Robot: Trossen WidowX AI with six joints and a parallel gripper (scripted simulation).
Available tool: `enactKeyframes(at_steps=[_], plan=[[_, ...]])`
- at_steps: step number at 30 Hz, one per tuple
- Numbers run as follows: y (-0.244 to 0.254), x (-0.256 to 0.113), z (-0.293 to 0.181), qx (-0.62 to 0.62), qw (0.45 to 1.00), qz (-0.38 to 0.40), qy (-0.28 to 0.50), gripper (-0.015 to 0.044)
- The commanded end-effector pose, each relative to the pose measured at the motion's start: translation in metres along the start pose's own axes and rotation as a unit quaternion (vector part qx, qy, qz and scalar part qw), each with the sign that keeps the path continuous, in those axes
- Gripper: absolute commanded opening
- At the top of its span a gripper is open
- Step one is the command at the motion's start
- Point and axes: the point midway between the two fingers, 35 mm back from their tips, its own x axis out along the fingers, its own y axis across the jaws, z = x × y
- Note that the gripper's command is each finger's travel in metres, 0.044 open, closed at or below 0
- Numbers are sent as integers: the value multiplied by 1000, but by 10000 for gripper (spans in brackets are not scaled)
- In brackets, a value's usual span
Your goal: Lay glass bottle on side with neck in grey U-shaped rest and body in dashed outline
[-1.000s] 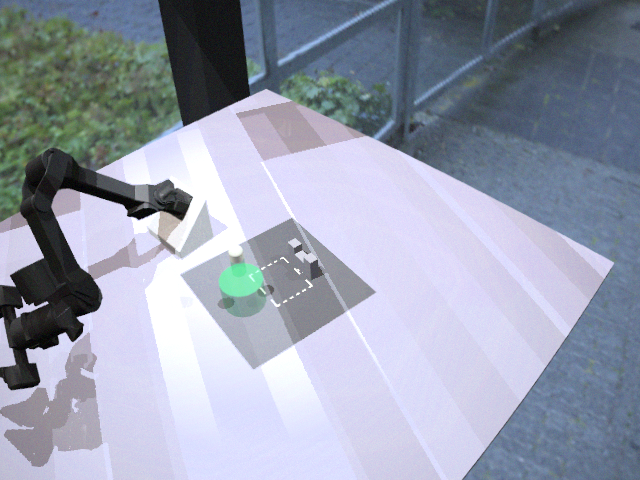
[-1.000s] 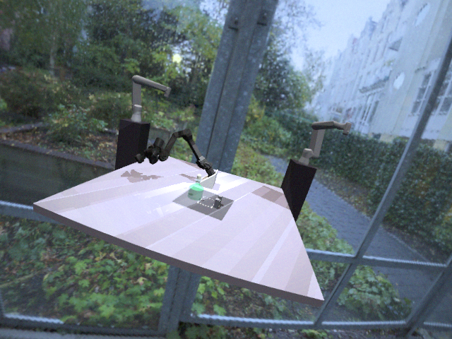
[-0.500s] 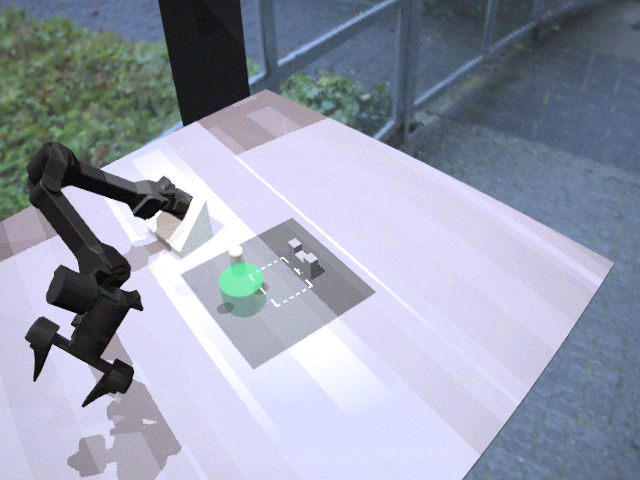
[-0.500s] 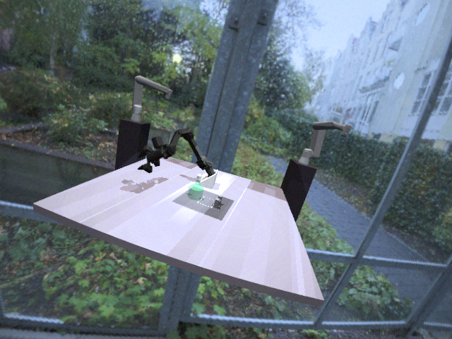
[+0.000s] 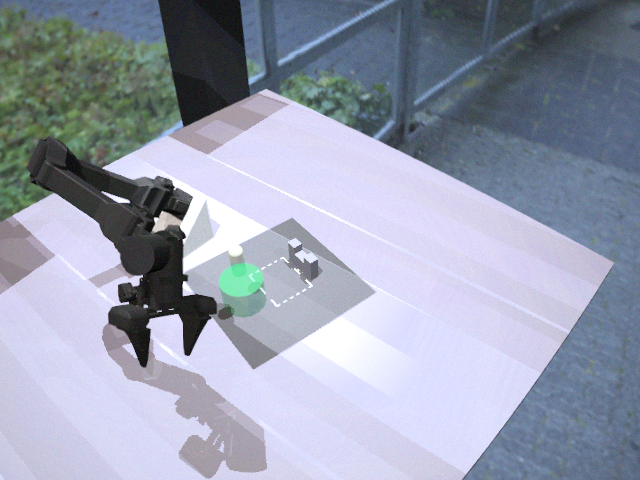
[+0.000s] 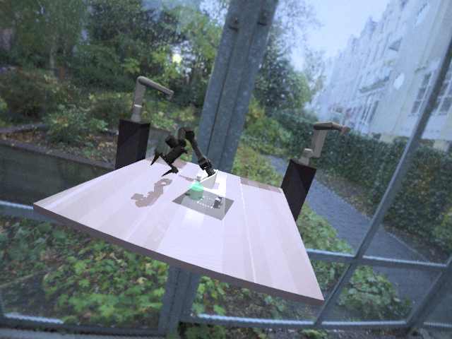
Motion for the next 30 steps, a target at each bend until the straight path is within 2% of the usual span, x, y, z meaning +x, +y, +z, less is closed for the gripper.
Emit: enactKeyframes(at_steps=[1,8,16,21,28,30], plan=[[-53,-52,-11,-157,982,-80,63,440],[-102,-112,0,-339,922,-144,120,440],[-132,-171,42,-531,814,-174,156,440],[-135,-168,43,-542,805,-196,142,440],[-148,-140,43,-557,761,-329,48,440],[-150,-137,44,-557,755,-344,37,440]])
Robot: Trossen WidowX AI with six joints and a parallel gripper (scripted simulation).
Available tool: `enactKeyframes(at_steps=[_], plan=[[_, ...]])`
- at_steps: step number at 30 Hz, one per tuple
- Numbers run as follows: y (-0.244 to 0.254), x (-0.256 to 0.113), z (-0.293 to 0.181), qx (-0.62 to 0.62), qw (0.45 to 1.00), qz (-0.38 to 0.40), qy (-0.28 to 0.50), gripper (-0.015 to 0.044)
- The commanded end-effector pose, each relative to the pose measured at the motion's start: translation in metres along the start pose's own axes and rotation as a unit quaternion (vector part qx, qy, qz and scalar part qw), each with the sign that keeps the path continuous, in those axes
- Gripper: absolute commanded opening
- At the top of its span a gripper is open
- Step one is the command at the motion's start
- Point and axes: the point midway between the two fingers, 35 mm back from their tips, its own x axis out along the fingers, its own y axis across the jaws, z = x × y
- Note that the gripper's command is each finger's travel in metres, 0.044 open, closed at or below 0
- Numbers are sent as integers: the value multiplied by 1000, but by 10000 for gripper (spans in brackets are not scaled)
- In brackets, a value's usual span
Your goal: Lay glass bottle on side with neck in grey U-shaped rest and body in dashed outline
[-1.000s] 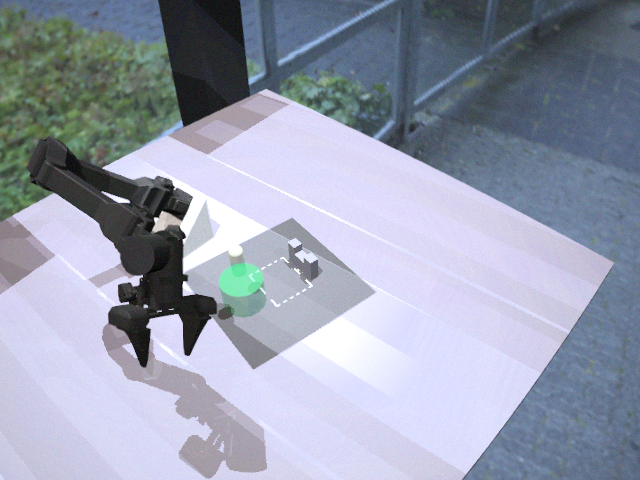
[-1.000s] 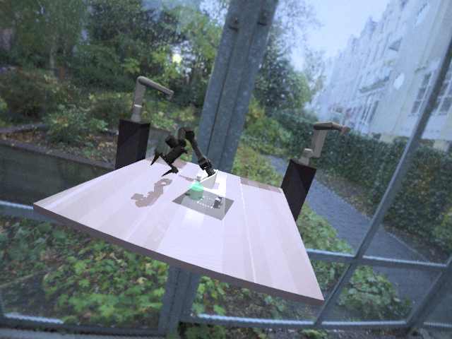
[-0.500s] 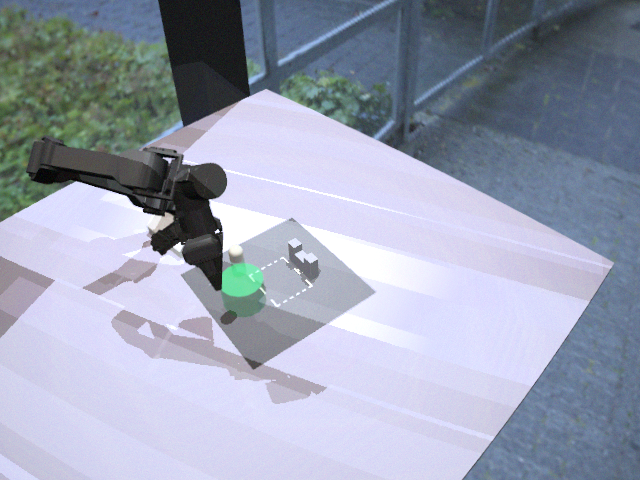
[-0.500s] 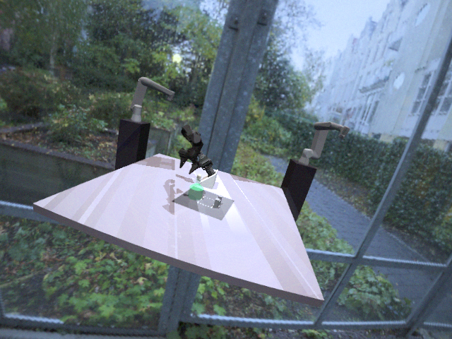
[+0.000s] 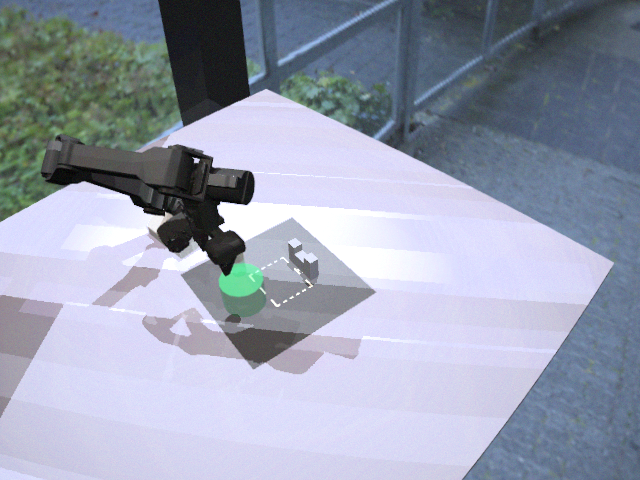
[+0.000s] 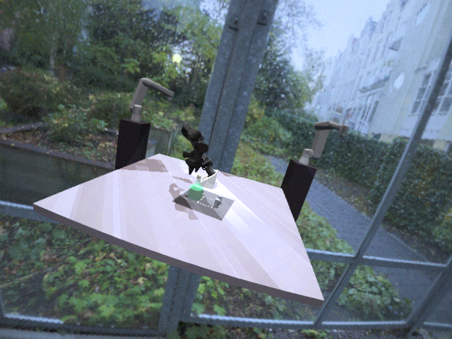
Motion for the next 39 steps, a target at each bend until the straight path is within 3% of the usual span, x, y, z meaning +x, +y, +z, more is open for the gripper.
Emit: enactKeyframes(at_steps=[1,35,39], plan=[[0,8,-1,1,999,-43,0,440],[0,8,-46,2,999,-43,1,440],[0,8,-46,2,999,-43,1,335]])
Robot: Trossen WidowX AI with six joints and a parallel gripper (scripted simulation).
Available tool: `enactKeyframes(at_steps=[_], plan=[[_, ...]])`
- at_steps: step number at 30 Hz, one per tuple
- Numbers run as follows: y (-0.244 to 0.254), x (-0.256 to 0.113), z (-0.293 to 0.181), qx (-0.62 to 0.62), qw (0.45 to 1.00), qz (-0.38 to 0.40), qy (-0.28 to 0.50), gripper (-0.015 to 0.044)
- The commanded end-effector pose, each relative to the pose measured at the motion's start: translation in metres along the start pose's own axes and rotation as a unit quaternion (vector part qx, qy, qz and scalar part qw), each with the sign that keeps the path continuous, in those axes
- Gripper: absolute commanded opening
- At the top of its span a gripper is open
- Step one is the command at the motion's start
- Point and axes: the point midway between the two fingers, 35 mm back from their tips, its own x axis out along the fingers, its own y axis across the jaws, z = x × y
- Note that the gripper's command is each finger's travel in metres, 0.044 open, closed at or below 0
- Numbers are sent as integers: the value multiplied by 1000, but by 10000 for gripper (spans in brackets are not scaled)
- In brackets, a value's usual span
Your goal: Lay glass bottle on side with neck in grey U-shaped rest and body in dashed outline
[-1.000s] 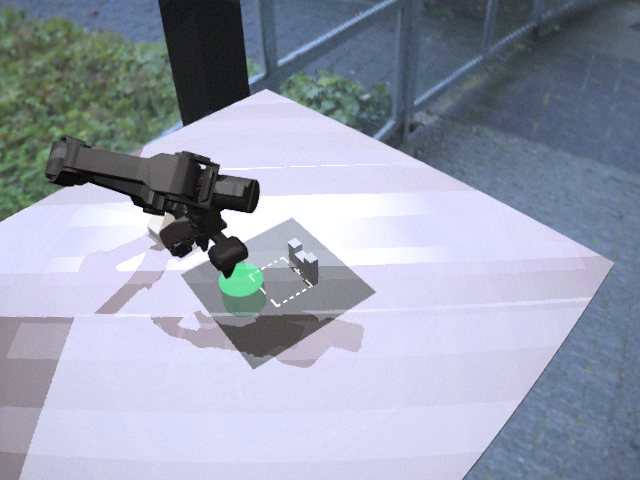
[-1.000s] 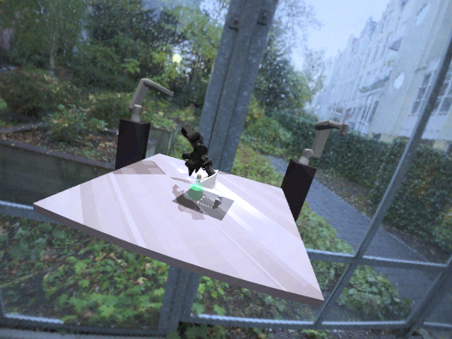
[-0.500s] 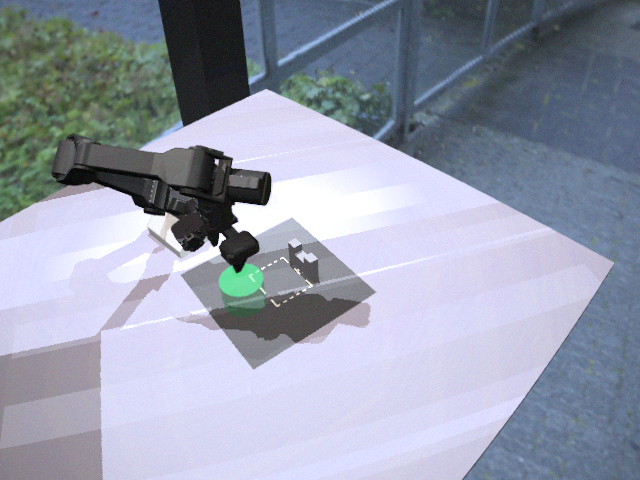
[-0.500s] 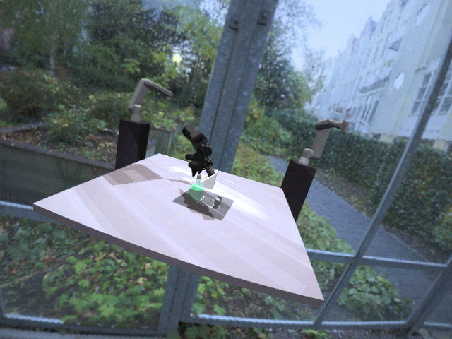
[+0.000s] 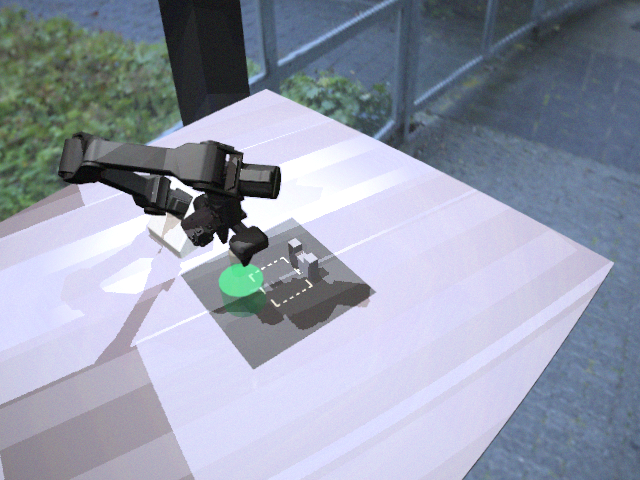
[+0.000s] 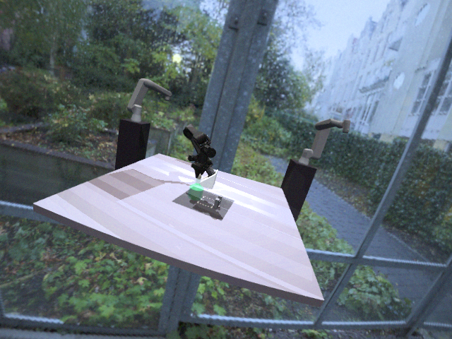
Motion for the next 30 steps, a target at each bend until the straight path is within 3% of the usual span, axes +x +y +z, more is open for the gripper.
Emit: enactKeyframes(at_steps=[1,9,30], plan=[[0,2,-2,1,1000,-3,0,309],[0,2,-2,1,1000,-3,0,118],[0,0,-2,-1,1000,-1,-1,116]])
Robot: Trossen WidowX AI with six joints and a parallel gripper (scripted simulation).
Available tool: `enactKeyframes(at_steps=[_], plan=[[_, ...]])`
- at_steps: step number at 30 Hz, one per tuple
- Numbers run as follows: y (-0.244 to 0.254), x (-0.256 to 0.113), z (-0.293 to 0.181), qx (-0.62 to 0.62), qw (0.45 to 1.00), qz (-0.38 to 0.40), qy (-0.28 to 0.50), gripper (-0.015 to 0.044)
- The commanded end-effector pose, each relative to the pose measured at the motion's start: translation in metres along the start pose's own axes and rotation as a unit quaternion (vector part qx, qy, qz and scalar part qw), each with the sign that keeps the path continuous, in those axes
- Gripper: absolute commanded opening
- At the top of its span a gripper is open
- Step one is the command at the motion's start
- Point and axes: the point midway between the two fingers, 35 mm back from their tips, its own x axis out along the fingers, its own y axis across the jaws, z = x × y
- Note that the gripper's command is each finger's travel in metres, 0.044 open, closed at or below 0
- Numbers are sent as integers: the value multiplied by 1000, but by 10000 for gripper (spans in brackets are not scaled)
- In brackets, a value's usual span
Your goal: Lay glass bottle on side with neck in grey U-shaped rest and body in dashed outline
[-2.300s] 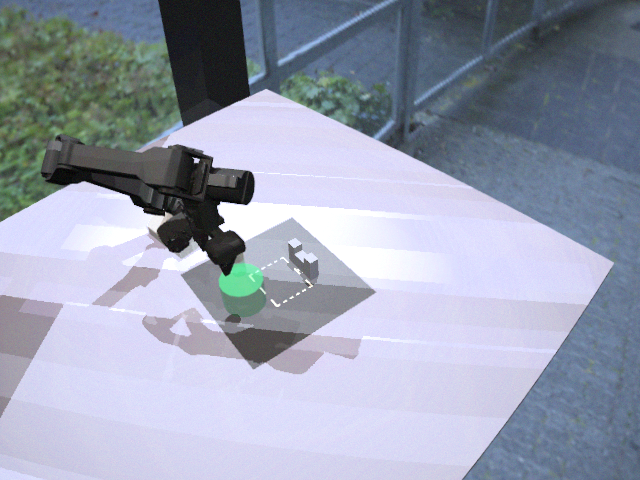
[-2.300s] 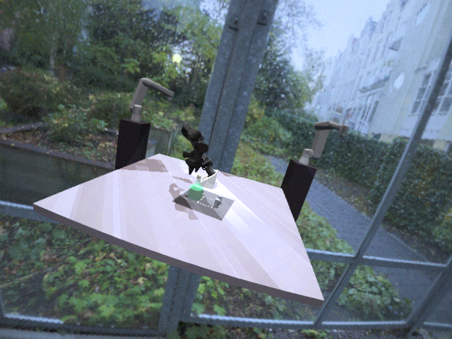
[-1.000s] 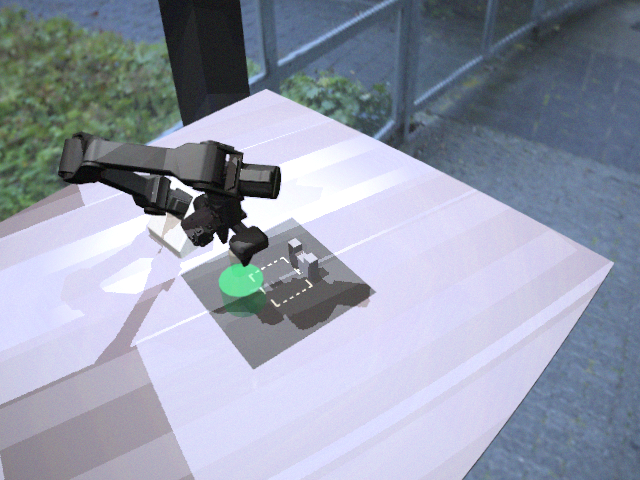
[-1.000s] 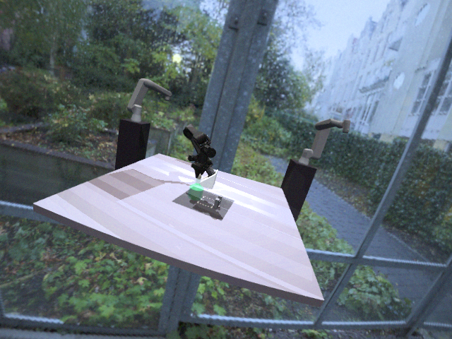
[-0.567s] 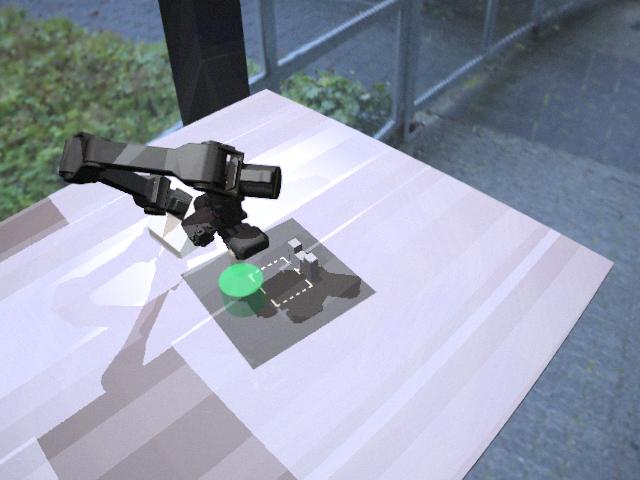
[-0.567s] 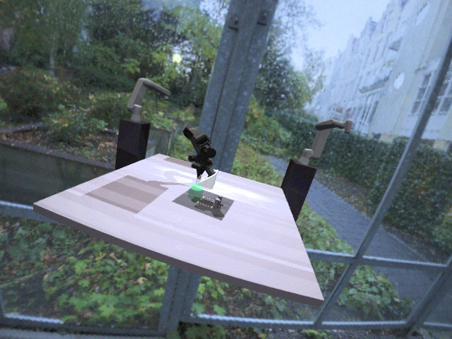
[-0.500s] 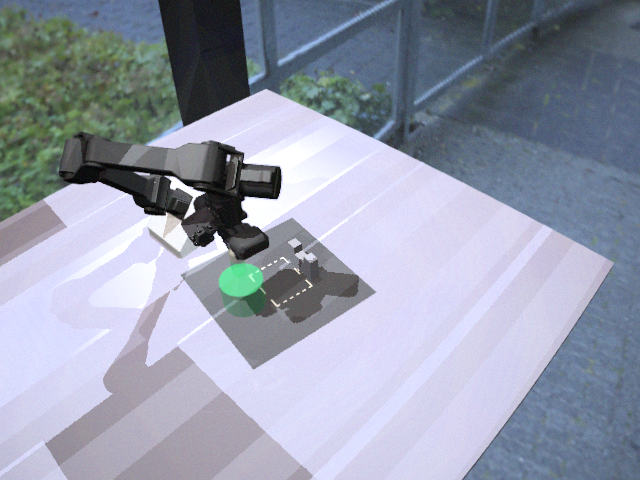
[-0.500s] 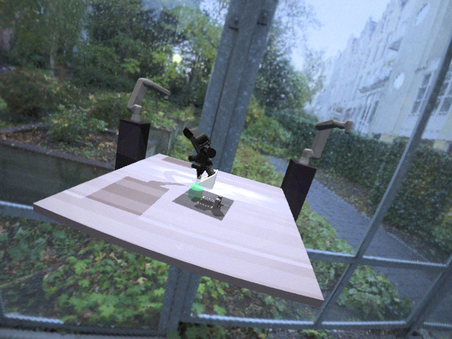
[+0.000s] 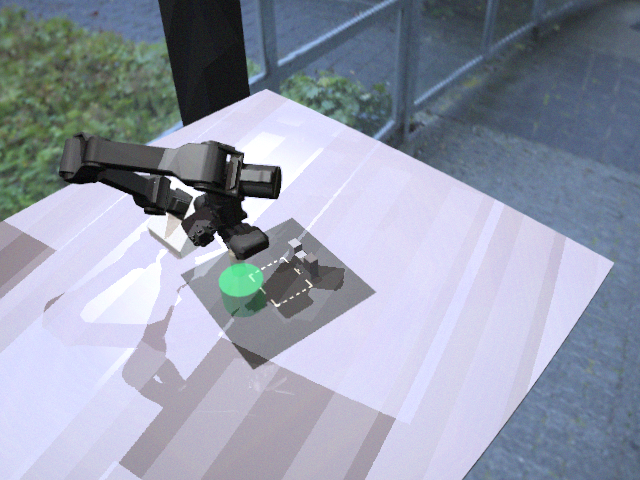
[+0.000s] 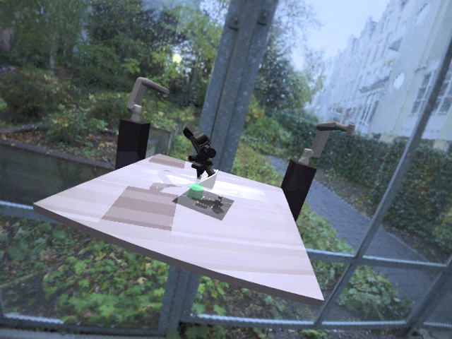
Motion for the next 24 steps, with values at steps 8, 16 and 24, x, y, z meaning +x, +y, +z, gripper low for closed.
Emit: enactKeyframes(at_steps=[8,16,24], plan=[[0,-3,-11,0,1000,0,-2,116],[0,-4,-16,0,1000,1,-10,116],[0,-5,-20,1,1000,1,-19,116]])
